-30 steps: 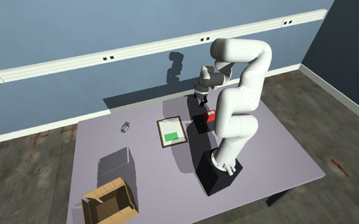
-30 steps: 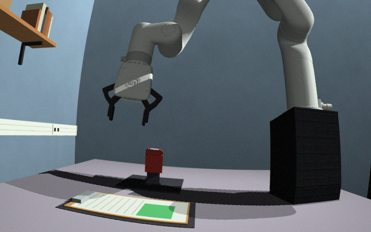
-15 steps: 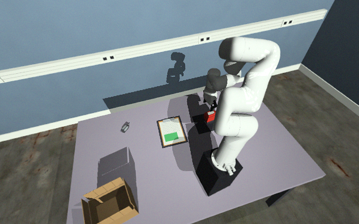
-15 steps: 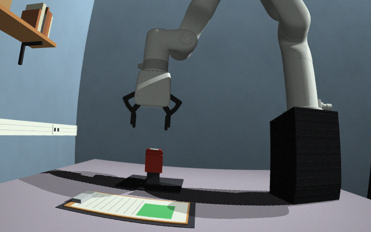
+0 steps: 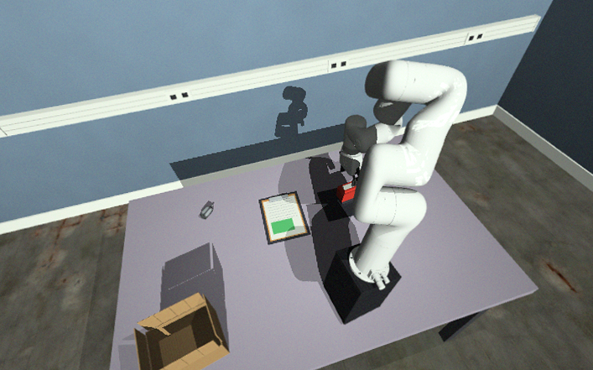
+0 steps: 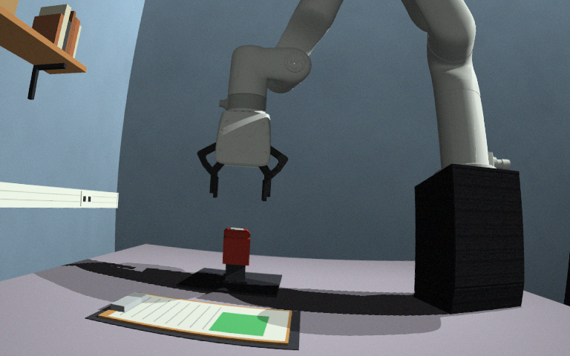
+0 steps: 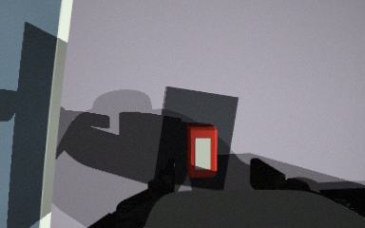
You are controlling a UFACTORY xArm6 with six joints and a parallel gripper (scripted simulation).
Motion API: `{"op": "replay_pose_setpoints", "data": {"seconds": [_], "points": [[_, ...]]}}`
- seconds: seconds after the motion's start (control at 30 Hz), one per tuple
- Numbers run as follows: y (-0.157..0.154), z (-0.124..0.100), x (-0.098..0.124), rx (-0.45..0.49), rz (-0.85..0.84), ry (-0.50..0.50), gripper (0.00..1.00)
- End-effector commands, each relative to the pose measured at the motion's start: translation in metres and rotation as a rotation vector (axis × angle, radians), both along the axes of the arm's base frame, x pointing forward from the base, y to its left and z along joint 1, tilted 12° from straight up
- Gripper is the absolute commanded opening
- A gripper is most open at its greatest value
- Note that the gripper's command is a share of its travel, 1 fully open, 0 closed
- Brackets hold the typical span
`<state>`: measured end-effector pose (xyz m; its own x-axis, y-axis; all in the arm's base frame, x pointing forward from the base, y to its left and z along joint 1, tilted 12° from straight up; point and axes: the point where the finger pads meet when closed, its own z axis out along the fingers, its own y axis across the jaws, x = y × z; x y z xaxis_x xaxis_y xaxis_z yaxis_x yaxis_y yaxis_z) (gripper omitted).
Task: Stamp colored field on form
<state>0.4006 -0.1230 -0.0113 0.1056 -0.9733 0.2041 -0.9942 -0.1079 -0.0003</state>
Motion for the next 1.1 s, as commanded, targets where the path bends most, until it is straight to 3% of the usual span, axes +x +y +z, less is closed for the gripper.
{"op": "replay_pose_setpoints", "data": {"seconds": [0.0, 0.23, 0.43, 0.83, 1.07], "points": [[0.0, 0.001, 0.001, -0.001, 0.0, -0.004, 1.0], [0.0, 0.005, 0.001, -0.003, 0.0, -0.004, 1.0], [0.01, 0.05, 0.0, -0.002, 0.0, -0.004, 1.0], [0.013, 0.05, 0.003, -0.001, -0.024, -0.009, 1.0], [0.034, 0.047, 0.027, 0.004, -0.194, -0.044, 1.0]]}}
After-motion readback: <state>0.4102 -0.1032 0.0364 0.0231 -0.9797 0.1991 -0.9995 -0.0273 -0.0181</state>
